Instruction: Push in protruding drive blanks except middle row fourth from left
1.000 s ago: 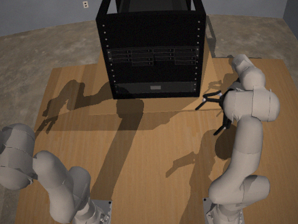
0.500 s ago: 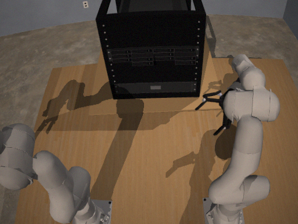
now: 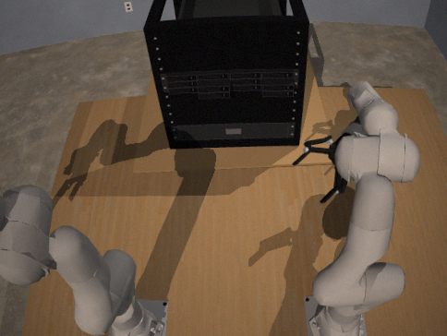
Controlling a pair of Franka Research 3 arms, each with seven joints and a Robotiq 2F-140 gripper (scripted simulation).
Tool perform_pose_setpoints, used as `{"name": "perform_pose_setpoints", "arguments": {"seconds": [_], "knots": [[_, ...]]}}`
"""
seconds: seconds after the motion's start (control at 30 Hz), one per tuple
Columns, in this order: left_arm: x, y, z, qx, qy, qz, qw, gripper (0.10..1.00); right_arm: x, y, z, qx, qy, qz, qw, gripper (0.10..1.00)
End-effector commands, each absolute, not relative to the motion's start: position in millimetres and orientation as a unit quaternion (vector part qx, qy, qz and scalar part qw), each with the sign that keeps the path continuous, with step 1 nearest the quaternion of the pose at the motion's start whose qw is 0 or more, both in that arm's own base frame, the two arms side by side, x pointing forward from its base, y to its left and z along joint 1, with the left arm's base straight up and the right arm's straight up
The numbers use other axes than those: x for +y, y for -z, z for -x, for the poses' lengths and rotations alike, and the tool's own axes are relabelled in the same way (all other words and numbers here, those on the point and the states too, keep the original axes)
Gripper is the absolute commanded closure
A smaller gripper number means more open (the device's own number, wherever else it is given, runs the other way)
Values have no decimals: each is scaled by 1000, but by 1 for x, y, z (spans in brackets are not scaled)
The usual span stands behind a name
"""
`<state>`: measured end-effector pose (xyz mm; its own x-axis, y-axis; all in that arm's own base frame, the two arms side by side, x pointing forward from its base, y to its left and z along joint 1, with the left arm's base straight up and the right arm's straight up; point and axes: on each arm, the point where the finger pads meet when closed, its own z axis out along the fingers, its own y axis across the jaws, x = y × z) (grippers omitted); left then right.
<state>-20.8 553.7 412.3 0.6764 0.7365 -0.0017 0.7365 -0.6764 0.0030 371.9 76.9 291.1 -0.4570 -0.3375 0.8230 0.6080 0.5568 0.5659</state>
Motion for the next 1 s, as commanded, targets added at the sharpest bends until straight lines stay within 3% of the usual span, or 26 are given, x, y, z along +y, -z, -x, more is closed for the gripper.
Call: {"name": "perform_pose_setpoints", "arguments": {"seconds": [0.0,0.97], "knots": [[554,-413,22,401,0,-916,0,98,77,-291,-372,-718,461,94,512,98],[554,-413,22,401,0,-916,0,98,77,-285,-364,-729,450,81,510,98]]}}
